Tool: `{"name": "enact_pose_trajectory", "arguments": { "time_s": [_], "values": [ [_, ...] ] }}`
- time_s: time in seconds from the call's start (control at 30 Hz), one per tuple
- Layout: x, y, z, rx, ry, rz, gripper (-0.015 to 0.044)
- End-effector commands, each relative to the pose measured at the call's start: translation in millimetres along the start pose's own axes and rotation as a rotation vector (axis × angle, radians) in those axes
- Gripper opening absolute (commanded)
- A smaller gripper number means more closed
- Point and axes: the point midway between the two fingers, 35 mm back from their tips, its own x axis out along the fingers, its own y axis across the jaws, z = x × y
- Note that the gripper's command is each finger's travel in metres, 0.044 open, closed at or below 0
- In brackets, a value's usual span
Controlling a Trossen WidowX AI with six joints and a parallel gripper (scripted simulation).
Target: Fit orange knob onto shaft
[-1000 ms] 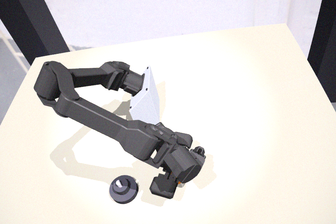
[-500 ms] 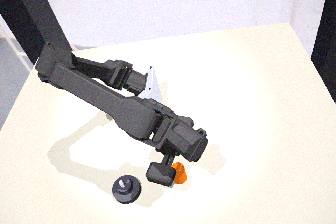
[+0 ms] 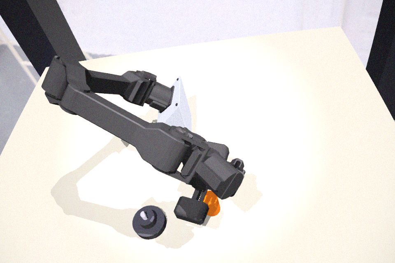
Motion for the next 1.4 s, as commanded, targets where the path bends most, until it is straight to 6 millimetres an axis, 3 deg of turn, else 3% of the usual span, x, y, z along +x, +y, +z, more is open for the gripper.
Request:
{"name": "enact_pose_trajectory", "arguments": {
  "time_s": [0.0,1.07,1.37],
  "values": [
    [8.6,1.4,-0.4,-0.007,0.007,0.001,0.044],
    [57.3,2.4,-2.9,-0.007,0.011,-0.001,0.044],
    [57.3,2.4,-2.9,-0.007,0.011,-0.001,0.0204]
  ]
}}
